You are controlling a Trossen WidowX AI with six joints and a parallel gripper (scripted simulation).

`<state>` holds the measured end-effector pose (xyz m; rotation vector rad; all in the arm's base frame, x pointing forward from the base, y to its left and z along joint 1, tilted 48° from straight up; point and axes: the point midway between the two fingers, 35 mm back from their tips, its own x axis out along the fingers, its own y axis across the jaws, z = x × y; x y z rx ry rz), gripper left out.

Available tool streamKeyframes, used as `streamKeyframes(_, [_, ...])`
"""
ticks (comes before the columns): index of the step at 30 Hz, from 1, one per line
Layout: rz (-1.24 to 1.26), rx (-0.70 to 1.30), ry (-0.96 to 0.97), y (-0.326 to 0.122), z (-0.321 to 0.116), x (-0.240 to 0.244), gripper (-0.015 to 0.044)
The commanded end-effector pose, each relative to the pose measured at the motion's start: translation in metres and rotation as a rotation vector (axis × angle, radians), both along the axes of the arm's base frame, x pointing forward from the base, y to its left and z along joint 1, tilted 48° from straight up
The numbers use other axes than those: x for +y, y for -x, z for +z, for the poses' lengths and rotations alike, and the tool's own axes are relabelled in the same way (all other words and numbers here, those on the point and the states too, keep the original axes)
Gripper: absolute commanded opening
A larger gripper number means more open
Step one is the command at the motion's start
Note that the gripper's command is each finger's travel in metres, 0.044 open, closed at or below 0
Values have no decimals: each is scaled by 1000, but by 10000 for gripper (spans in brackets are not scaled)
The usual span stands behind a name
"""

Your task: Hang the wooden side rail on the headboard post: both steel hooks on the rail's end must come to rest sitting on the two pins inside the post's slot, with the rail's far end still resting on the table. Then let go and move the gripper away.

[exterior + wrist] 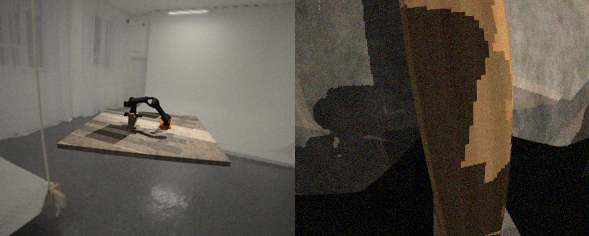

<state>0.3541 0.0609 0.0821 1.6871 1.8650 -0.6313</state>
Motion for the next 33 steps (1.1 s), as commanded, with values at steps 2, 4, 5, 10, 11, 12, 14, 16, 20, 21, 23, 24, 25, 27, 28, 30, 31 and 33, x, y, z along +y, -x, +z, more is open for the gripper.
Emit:
streamKeyframes(2, [-10,-16,0,-1,7,-2,0])
streamKeyframes(4, [-10,-16,0,-1,7,-2,0])
streamKeyframes(5, [-10,-16,0,-1,7,-2,0])
streamKeyframes(10, [-10,-16,0,0,8,-1,0])
streamKeyframes(11, [-10,-16,0,0,8,-1,0])
streamKeyframes(12, [-10,-16,0,0,8,-1,0])
streamKeyframes(14, [-10,-16,0,0,8,0,0])
streamKeyframes(16, [-10,-16,0,0,8,0,0])
streamKeyframes(20, [-10,-16,0,-1,8,0,0])
streamKeyframes(21, [-10,-16,0,-1,8,0,0])
streamKeyframes(23, [-10,-16,0,-1,8,0,0])
streamKeyframes(24, [-10,-16,0,-1,9,0,0])
streamKeyframes(25, [-10,-16,0,-1,9,0,0])
streamKeyframes(27, [-10,-16,0,-1,9,0,0])
streamKeyframes(28, [-10,-16,0,-2,9,0,0])
streamKeyframes(30, [-10,-16,0,-2,9,0,0])
streamKeyframes(31, [-10,-16,0,-2,9,0,0])
streamKeyframes(33, [-10,-16,0,-1,10,0,0])
